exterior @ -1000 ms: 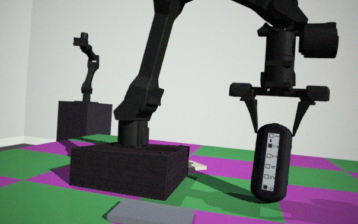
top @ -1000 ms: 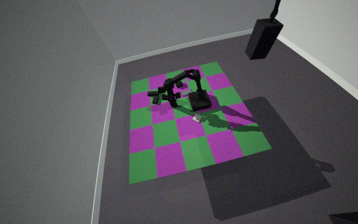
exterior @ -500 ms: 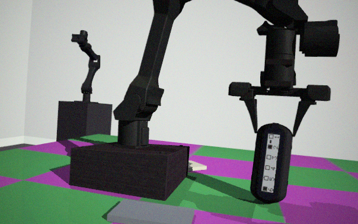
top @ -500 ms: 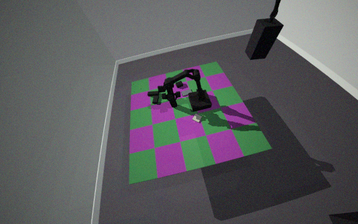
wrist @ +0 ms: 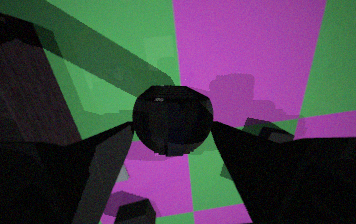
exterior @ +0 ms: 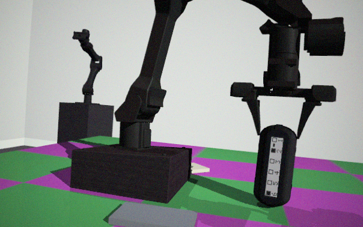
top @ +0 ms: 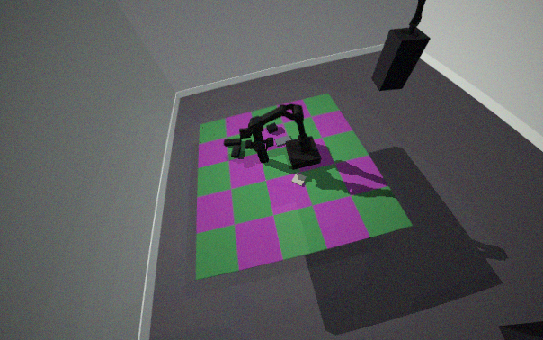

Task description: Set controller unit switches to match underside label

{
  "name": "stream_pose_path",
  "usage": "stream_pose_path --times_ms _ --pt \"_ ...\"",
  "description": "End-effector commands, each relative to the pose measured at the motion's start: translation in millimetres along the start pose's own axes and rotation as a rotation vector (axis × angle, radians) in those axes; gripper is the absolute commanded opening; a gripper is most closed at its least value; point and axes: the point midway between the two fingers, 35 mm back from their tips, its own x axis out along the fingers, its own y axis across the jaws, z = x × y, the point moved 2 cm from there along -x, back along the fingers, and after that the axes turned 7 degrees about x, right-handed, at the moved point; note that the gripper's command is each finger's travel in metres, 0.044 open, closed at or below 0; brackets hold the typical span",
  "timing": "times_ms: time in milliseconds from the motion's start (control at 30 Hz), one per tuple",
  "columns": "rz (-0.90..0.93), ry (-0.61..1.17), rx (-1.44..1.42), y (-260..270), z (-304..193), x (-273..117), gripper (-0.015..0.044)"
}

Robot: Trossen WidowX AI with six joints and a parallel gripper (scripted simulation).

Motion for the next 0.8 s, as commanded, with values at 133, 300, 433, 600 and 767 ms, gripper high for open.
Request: stream_pose_path --times_ms 133,300,433,600,767 --pt "0.005 0.010 -0.002 -1 -9 2 0.0338" --pt "0.005 0.010 -0.002 -1 -13 2 0.0338" --pt "0.005 0.011 -0.002 -2 -16 2 0.0338" --pt "0.004 0.011 -0.002 -2 -20 3 0.0338" --pt "0.004 0.012 -0.002 -3 -24 3 0.0338"
